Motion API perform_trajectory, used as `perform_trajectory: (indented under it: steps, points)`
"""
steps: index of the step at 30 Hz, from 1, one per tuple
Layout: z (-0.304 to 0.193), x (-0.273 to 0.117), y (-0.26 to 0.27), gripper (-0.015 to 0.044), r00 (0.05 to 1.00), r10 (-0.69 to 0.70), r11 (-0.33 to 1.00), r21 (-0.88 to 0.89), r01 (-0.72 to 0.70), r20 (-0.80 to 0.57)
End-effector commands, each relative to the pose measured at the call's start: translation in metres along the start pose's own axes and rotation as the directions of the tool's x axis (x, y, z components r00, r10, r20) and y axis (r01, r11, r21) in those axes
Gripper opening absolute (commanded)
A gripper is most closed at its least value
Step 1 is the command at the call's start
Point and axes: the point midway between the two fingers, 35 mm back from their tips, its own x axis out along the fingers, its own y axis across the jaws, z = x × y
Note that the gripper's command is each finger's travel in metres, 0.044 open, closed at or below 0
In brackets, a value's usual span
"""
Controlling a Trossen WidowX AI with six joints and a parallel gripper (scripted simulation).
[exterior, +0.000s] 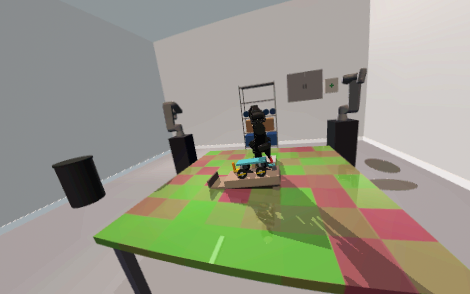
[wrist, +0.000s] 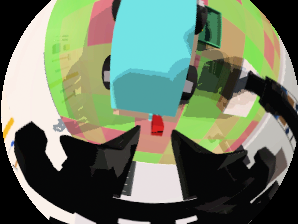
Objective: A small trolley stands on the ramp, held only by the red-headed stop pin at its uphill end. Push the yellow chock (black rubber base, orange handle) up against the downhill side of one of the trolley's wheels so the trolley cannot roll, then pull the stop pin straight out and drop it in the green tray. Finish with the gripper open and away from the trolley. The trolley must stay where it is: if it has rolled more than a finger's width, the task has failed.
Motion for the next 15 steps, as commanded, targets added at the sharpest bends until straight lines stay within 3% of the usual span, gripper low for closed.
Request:
perform_trajectory:
  steps: [1, 15]
  points:
    - [0.000, 0.005, -0.001, 0.0190, 1.000, -0.006, 1.000, 0.005, 0.006, -0.005]
    - [0.000, 0.025, 0.001, 0.0190, 1.000, -0.006, 1.000, 0.005, 0.006, -0.005]
